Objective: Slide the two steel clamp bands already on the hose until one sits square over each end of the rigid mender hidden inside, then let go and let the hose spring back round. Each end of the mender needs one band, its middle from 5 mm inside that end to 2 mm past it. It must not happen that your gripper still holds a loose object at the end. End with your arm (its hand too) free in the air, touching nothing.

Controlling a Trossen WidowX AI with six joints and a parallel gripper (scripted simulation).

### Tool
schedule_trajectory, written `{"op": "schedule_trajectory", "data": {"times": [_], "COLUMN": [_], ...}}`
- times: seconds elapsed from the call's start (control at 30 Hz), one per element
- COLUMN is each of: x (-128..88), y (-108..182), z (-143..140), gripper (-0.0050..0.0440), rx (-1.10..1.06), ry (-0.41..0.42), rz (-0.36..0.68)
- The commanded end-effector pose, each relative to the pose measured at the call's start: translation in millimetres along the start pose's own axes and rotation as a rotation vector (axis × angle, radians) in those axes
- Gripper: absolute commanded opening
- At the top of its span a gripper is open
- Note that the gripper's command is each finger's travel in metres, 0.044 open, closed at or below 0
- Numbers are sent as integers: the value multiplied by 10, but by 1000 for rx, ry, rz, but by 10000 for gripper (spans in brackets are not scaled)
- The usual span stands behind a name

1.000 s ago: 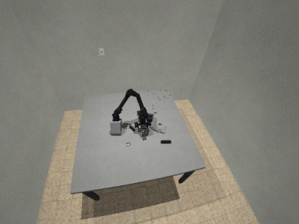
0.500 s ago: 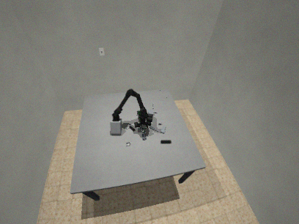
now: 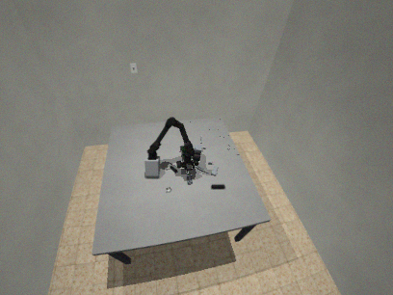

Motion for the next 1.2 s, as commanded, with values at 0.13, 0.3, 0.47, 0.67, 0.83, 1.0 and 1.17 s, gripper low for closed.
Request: {"op": "schedule_trajectory", "data": {"times": [0.13,0.3,0.47,0.67,0.83,1.0,1.17], "x": [10,10,10,10,10,10,10], "y": [3,3,3,3,3,3,3], "z": [-7,-7,-7,-7,-7,-7,-7], "gripper": [110,77,43,0,24,144,216], "rx": [3,3,3,3,3,3,3], "ry": [1,1,1,1,1,1,1], "rz": [3,3,3,3,3,3,3]}}
Point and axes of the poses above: the point midway between the two fingers, 35 mm back from their tips, its own x axis out along the fingers, its own z axis across the jaws, y = z × x, the point moved 6 cm from there along -x, back along the fingers, and after that the axes turned 8 degrees about -x, right-handed, at the moved point
